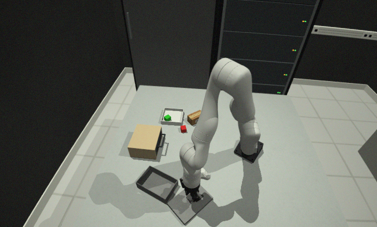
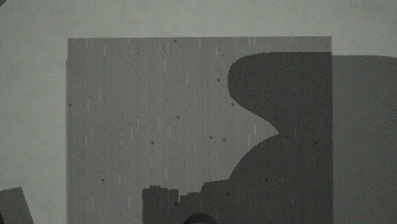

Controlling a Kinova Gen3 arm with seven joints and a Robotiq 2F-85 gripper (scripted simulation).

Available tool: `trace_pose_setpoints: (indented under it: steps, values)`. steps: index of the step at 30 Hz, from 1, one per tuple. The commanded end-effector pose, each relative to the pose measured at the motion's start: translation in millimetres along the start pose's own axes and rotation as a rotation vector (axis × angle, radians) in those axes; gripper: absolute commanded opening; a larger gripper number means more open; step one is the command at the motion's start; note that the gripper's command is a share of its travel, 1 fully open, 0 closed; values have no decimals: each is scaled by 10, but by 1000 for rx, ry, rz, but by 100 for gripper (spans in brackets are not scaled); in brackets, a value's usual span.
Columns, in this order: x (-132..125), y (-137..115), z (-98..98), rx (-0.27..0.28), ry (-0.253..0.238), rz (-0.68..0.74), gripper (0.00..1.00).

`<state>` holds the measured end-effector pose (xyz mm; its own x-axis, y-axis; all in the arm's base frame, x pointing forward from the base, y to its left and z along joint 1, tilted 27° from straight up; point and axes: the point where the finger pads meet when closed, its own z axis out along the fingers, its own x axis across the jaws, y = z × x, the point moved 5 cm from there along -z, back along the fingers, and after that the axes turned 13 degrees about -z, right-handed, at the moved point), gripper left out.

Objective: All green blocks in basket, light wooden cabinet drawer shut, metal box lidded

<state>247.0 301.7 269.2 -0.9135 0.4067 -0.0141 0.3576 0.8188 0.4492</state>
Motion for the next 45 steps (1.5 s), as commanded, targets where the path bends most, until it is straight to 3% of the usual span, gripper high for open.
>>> trace_pose_setpoints:
  steps: [1,45]
  values:
    - [-22,0,6,-4,-3,-3,48]
    - [-20,-11,204,-1,-1,-2,48]
